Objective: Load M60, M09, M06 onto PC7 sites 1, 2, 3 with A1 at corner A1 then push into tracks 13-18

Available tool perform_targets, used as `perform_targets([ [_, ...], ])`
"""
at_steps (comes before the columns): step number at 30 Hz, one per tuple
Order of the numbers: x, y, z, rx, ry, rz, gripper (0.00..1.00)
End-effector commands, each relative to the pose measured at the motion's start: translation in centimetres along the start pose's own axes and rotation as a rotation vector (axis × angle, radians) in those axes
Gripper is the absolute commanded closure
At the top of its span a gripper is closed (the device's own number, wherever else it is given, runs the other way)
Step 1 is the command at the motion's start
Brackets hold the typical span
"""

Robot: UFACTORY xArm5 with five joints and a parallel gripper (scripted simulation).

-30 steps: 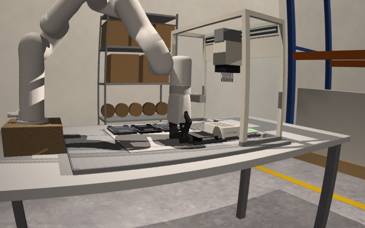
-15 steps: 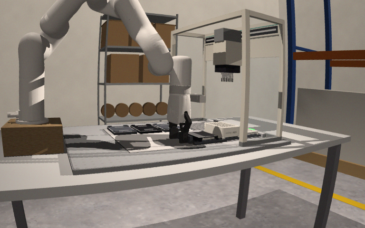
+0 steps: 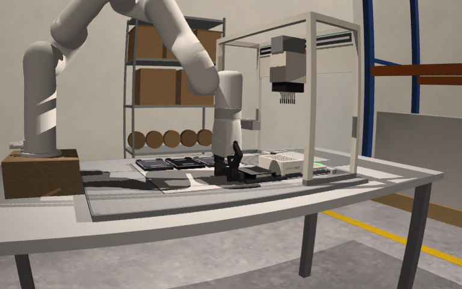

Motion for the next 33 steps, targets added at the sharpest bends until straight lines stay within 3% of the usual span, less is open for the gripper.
perform_targets([
  [1, 0.6, 0.5, 0.1, 0.012, 0.001, 0.024, 0.19],
  [33, -0.8, 0.4, 0.3, 0.012, 0.001, 0.024, 0.19],
])
Point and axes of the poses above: the point where the finger pads meet when closed, its own y axis back along the fingers, its own z axis across the jaws, x = y × z, the point moved 5 cm from there along y, back along the fingers, and after that the axes turned 8 degrees about -y, right-handed, at the moved point
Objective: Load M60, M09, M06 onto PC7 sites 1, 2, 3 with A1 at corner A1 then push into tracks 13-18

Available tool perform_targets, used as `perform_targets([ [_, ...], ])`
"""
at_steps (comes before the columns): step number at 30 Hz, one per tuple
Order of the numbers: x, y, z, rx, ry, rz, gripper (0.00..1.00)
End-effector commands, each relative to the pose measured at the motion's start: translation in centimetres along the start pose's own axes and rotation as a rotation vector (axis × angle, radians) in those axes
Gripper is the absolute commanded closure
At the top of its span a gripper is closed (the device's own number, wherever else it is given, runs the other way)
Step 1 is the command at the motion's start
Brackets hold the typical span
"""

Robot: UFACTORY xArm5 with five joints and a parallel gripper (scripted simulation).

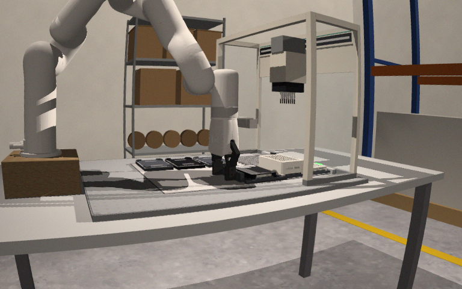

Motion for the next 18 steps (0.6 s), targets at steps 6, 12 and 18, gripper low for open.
perform_targets([
  [6, 0.0, 0.4, 0.1, 0.014, 0.000, 0.003, 0.19],
  [12, 0.0, 1.1, 0.1, 0.014, 0.000, 0.003, 0.19],
  [18, 0.0, 2.1, 0.1, 0.014, 0.000, 0.003, 0.19],
])
Point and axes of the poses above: the point where the finger pads meet when closed, its own y axis back along the fingers, its own z axis across the jaws, x = y × z, the point moved 5 cm from there along y, back along the fingers, and after that the axes turned 8 degrees about -y, right-handed, at the moved point
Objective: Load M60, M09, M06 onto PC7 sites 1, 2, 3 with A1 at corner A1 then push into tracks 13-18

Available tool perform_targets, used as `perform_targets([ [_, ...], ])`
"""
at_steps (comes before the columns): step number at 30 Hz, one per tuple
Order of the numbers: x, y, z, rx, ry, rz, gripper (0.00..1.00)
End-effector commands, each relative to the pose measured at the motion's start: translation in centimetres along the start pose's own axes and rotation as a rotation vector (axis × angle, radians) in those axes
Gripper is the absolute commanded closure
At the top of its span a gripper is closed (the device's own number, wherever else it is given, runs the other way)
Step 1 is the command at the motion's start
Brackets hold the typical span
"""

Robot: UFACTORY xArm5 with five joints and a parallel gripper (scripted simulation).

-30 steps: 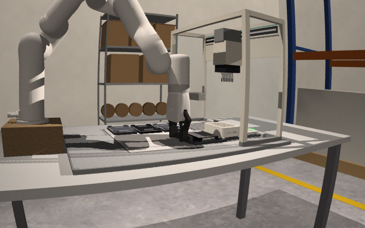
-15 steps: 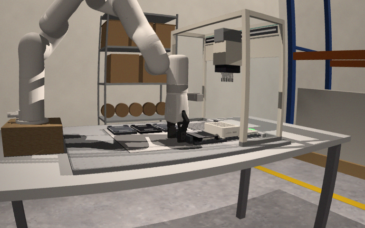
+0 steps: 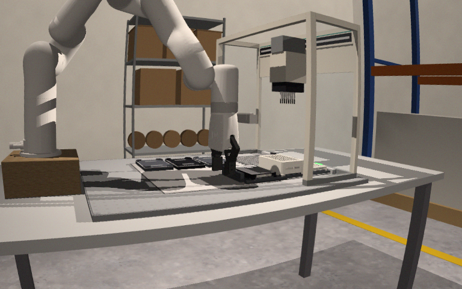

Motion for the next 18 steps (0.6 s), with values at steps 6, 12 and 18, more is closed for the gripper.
perform_targets([
  [6, 0.1, 1.8, 0.1, 0.013, 0.000, 0.006, 0.19],
  [12, 0.1, 2.5, 0.1, 0.013, 0.000, 0.006, 0.19],
  [18, 0.1, 3.5, 0.1, 0.013, 0.000, 0.006, 0.19],
])
Point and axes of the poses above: the point where the finger pads meet when closed, its own y axis back along the fingers, its own z axis across the jaws, x = y × z, the point moved 5 cm from there along y, back along the fingers, and after that the axes turned 8 degrees about -y, right-handed, at the moved point
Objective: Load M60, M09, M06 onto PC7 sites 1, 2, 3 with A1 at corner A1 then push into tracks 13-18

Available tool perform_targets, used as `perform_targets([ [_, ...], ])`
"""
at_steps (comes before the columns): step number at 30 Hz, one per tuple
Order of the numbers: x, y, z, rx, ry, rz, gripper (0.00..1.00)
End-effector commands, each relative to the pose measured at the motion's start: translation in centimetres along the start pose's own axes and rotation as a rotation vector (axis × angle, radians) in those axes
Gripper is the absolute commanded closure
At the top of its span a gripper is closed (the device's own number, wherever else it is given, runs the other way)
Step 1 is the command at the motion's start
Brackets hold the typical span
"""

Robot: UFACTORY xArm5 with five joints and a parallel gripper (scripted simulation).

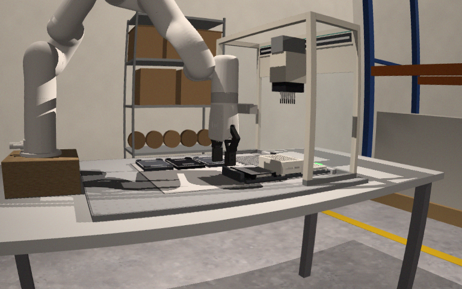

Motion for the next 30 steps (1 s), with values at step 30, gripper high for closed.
perform_targets([
  [30, 0.1, 5.2, 0.2, 0.013, 0.000, 0.006, 0.19],
])
Point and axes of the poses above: the point where the finger pads meet when closed, its own y axis back along the fingers, its own z axis across the jaws, x = y × z, the point moved 5 cm from there along y, back along the fingers, and after that the axes turned 8 degrees about -y, right-handed, at the moved point
